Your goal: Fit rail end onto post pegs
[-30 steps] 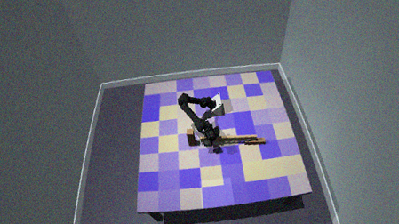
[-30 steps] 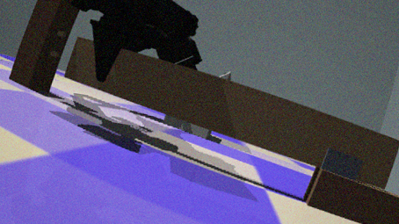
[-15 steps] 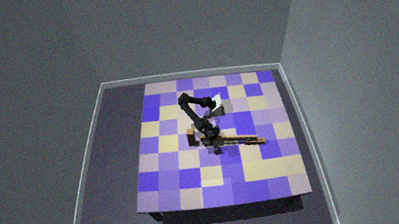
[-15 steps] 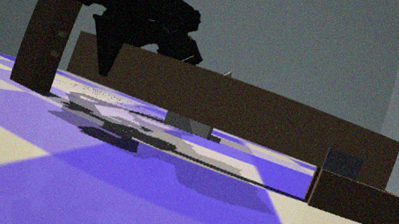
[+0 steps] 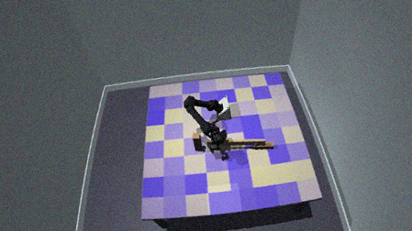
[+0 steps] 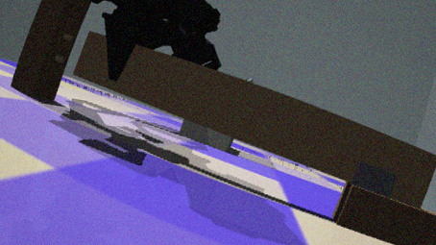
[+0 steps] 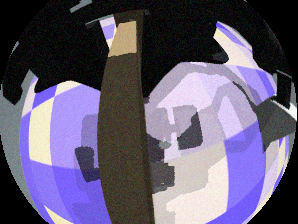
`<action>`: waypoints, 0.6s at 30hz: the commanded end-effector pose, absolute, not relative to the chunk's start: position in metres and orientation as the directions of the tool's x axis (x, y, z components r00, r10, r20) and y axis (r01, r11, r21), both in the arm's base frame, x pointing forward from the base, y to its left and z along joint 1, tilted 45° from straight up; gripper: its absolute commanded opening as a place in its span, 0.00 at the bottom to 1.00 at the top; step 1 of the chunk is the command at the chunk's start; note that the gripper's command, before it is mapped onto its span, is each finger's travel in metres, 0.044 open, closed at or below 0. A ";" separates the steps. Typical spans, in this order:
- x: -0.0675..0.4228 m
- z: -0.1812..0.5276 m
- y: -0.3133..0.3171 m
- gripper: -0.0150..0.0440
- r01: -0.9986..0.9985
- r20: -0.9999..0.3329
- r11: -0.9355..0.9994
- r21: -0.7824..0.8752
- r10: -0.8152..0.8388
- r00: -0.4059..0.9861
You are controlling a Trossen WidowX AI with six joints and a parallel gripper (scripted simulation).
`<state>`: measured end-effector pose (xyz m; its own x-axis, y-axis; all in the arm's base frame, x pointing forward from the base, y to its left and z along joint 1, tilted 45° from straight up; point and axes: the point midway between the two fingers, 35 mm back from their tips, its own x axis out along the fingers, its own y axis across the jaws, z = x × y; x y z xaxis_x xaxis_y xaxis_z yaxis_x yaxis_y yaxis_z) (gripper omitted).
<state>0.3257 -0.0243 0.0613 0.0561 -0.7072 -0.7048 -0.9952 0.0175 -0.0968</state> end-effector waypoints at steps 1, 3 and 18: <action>0.327 0.060 -0.023 0.25 -0.995 -0.711 0.016 -0.101 -0.700 0.061; 0.326 0.059 -0.024 0.25 -0.995 -0.711 0.016 -0.101 -0.700 0.061; 0.325 0.060 -0.023 0.25 -0.995 -0.711 0.016 -0.100 -0.700 0.060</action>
<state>0.3258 -0.0247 0.0603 0.0592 -0.7037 -0.7080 -0.9948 0.0168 -0.1000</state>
